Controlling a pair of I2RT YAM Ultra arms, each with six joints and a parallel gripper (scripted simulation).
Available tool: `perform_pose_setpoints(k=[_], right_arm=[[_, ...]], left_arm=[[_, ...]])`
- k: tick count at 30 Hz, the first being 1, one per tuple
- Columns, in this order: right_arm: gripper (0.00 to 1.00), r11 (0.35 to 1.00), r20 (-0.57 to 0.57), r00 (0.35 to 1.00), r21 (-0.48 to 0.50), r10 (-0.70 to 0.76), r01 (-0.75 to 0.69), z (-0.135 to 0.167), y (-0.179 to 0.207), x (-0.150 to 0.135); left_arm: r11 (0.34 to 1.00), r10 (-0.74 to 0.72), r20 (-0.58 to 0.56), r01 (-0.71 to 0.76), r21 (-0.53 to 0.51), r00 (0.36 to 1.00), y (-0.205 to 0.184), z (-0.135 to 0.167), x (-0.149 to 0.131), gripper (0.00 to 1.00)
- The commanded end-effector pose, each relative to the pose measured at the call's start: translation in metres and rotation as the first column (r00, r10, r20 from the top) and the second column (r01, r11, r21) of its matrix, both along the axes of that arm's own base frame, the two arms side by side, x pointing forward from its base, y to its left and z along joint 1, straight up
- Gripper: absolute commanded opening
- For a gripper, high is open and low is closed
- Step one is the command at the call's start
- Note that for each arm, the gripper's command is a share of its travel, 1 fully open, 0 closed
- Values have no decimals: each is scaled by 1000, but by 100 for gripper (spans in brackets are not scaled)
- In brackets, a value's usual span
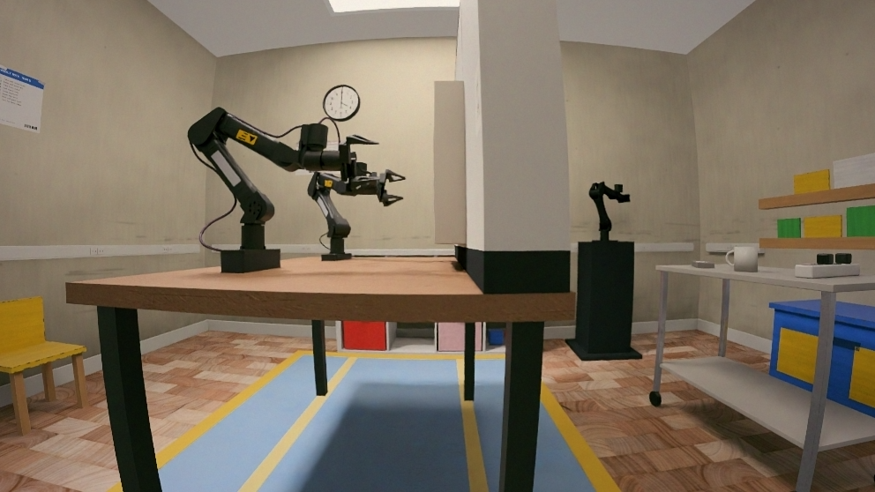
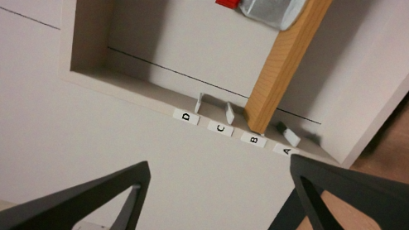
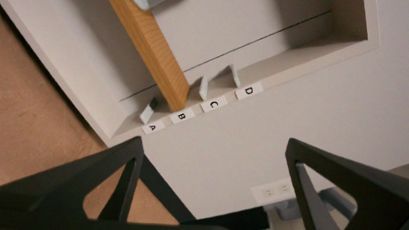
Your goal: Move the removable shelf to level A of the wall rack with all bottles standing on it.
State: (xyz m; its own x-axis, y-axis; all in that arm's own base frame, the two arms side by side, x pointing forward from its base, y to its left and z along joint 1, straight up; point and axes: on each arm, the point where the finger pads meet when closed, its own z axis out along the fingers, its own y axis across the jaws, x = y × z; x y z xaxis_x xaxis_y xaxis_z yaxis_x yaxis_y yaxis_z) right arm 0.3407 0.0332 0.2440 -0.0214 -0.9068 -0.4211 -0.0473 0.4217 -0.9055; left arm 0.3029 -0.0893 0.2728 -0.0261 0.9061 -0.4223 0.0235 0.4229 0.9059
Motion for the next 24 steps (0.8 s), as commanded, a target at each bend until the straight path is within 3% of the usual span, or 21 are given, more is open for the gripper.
perform_pose_setpoints(k=[1,24], right_arm=[[100,999,50,999,-42,0,2,8,1,-5],[100,967,49,999,-256,11,2,-21,8,-14]], left_arm=[[999,18,22,-19,43,1000,2,0,-6,100],[966,16,23,-21,258,1000,-15,-24,-22,100]])
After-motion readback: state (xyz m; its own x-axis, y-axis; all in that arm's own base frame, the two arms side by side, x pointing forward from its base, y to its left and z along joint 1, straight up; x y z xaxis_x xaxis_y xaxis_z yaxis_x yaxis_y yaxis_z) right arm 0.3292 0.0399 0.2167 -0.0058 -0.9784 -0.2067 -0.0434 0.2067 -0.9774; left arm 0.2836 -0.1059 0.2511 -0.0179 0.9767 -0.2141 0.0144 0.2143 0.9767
